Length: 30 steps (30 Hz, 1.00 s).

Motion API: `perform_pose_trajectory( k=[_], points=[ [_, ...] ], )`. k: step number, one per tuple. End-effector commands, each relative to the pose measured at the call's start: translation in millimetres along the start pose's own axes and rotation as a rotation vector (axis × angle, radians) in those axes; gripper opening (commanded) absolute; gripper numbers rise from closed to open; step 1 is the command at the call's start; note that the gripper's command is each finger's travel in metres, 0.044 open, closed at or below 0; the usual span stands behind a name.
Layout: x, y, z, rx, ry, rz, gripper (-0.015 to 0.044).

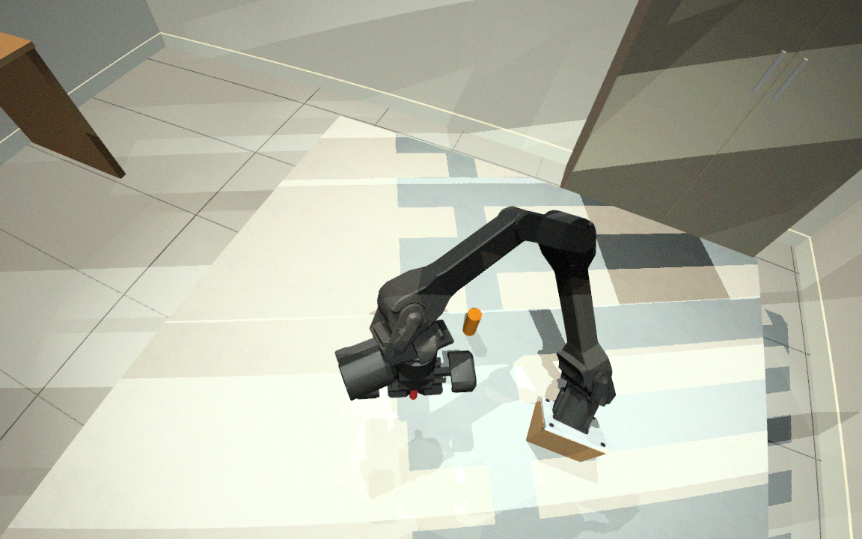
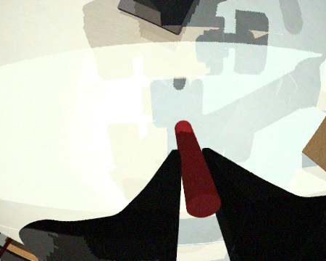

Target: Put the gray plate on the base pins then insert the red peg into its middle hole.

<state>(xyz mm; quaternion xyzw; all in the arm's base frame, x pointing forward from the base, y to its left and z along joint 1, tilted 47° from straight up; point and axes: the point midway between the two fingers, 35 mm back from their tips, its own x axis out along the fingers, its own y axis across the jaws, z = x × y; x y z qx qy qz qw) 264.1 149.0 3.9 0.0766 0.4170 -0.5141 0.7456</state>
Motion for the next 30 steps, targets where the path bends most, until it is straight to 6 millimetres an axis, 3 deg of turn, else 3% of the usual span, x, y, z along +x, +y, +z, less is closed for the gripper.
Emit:
perform_pose_trajectory(
  k=[1,30],
  points=[
    [-4,5,11,0.002,0.001,0.014,0.0000],
    [-6,10,100,0.011,-0.009,0.016,0.0000]
  ],
)
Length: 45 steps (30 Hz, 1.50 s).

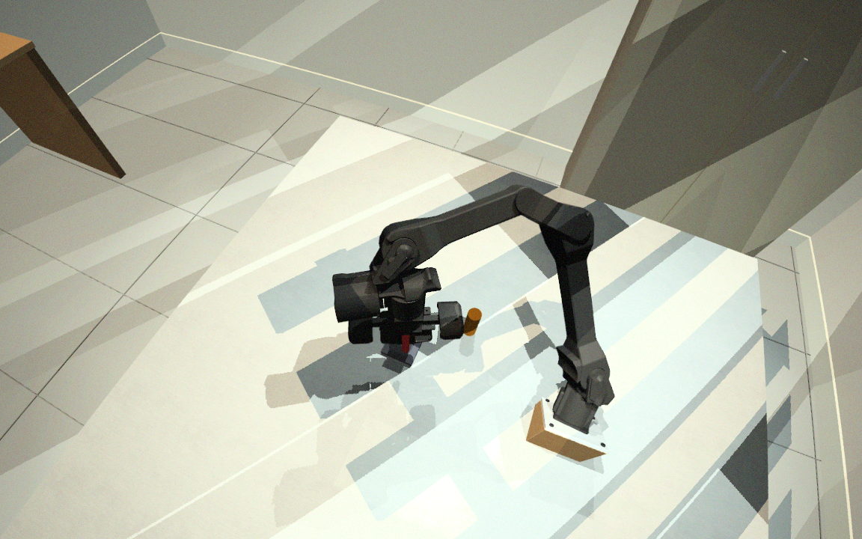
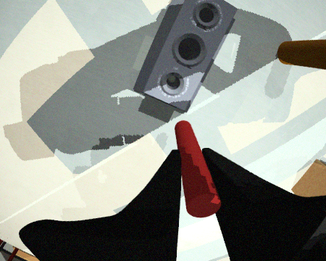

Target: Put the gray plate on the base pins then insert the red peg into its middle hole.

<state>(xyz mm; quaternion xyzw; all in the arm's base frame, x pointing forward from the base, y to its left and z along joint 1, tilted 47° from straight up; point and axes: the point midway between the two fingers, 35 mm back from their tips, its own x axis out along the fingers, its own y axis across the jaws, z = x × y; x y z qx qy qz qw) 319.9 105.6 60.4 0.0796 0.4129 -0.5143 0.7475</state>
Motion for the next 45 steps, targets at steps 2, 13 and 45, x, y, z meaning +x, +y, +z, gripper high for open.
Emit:
perform_pose_trajectory(
  k=[2,13,45],
  points=[
    [-3,1,16,0.004,-0.005,0.010,0.0000],
    [-2,-6,50,0.009,-0.015,0.004,0.0000],
    [-1,-8,61,0.011,-0.019,0.002,0.0000]
  ],
)
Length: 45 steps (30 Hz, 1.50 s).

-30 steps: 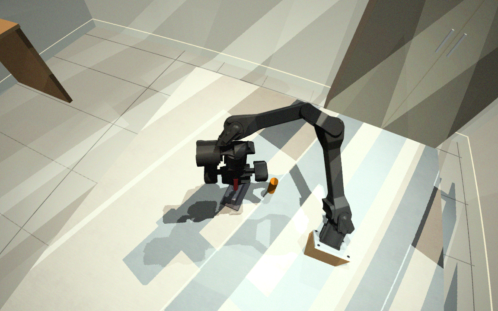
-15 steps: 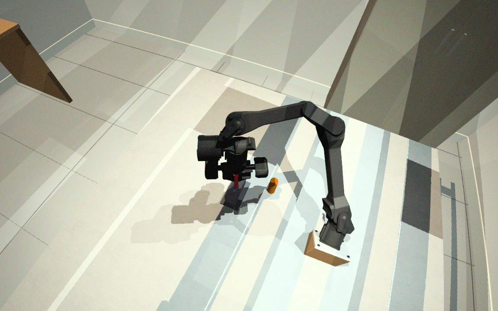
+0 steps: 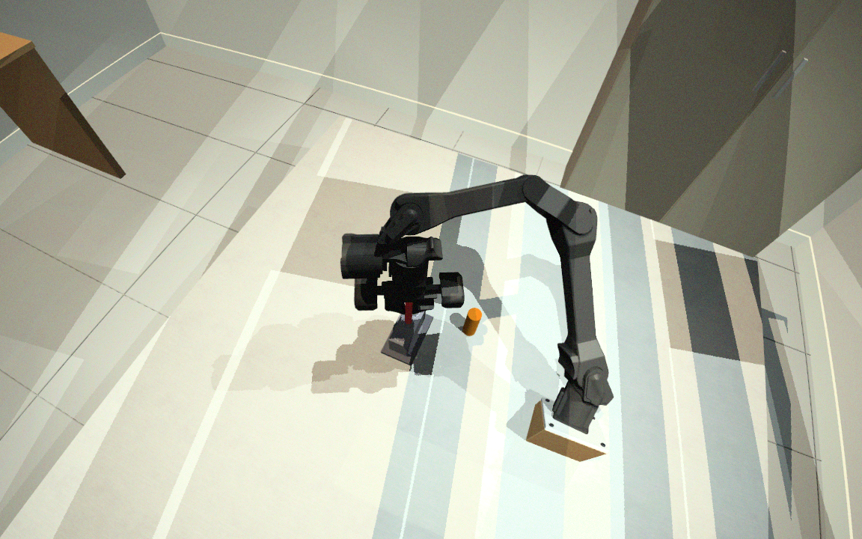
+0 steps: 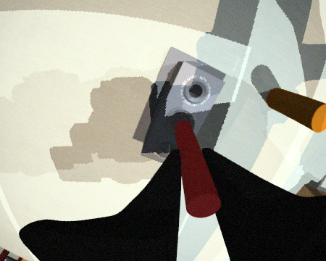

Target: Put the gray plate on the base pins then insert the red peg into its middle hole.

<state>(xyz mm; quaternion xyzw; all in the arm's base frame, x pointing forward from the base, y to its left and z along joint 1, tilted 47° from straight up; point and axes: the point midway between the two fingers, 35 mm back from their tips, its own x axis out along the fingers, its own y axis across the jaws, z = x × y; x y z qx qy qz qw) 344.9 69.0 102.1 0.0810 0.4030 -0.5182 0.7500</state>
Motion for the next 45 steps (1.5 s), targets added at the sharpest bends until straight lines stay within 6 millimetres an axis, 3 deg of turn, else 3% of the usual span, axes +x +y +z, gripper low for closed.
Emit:
perform_pose_trajectory(
  k=[1,13,24,45],
  points=[
    [-1,1,1,-0.005,-0.003,0.002,0.0000],
    [1,0,0,0.000,0.000,0.000,0.0000],
    [16,1,2,-0.004,-0.004,0.002,0.0000],
    [16,1,1,0.006,0.001,0.002,0.0000]
  ],
)
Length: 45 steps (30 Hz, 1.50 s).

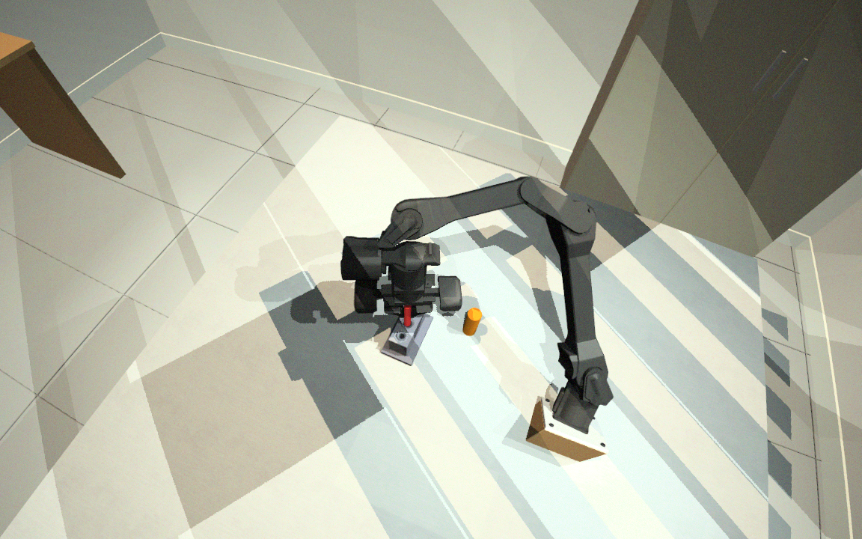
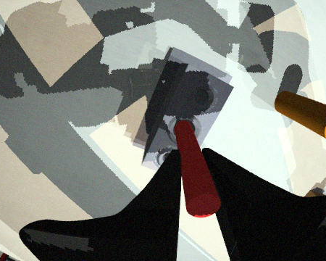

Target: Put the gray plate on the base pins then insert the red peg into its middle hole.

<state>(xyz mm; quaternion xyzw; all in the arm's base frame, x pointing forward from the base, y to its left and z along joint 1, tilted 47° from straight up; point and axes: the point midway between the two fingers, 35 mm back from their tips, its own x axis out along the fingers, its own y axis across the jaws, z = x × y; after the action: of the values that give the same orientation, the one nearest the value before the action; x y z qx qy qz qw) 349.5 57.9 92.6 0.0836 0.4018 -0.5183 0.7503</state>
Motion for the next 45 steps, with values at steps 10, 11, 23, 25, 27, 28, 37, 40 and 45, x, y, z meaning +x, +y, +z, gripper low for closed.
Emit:
perform_pose_trajectory(
  k=[10,11,23,25,27,28,37,40,45],
  points=[
    [1.9,-0.6,-2.9,0.001,0.000,0.000,0.0000],
    [1.3,-0.1,-1.9,-0.002,0.000,0.000,0.0000],
    [1.3,-0.1,-1.9,-0.002,0.000,0.000,0.0131],
    [1.3,-0.1,-1.9,-0.002,0.000,0.000,0.0150],
    [1.3,-0.1,-1.9,-0.002,0.000,0.000,0.0150],
    [1.3,-0.1,-1.9,-0.002,0.000,0.000,0.0150],
    [-0.8,-0.2,-2.1,-0.006,-0.002,0.000,0.0150],
    [-3.0,-1.2,-2.5,-0.009,-0.004,0.000,0.0150],
    [-5.5,-2.5,-3.3,-0.010,-0.004,0.000,0.0150]
  ],
)
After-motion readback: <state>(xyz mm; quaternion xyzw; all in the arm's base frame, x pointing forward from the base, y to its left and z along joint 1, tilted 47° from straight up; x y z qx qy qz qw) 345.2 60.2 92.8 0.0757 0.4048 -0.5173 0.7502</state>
